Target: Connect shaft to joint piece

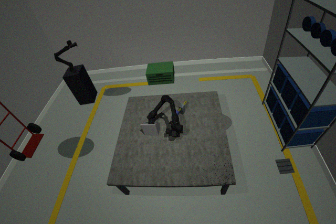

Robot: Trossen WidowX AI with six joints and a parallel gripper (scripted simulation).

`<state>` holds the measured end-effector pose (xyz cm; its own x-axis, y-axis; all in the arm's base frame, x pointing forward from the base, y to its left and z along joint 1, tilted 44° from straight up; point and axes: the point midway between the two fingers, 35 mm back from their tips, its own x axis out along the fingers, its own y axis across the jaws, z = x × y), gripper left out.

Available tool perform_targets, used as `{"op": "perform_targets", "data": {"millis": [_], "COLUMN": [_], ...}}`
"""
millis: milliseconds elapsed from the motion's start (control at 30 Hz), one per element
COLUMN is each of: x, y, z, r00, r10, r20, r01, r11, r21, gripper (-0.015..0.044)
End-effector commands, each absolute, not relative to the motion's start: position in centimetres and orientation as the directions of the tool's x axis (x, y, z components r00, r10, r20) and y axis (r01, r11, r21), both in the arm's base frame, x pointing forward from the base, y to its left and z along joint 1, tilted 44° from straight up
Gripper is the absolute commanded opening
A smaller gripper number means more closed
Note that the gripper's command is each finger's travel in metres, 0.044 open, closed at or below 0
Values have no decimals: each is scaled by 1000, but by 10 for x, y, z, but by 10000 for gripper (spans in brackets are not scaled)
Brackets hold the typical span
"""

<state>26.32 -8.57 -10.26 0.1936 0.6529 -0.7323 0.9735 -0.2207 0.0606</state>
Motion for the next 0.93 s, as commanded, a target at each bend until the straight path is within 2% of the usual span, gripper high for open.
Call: {"op": "perform_targets", "data": {"millis": [0, 267, 900], "x": [264, 264, 258], "y": [-86, -86, -104], "z": [-102, -102, -82], "r00": [194, 194, 199], "r10": [652, 652, 662], "r20": [-733, -733, -723], "r01": [974, 974, 973], "r11": [-220, -220, -221], "r21": [62, 62, 66], "gripper": [224, 434, 440]}}
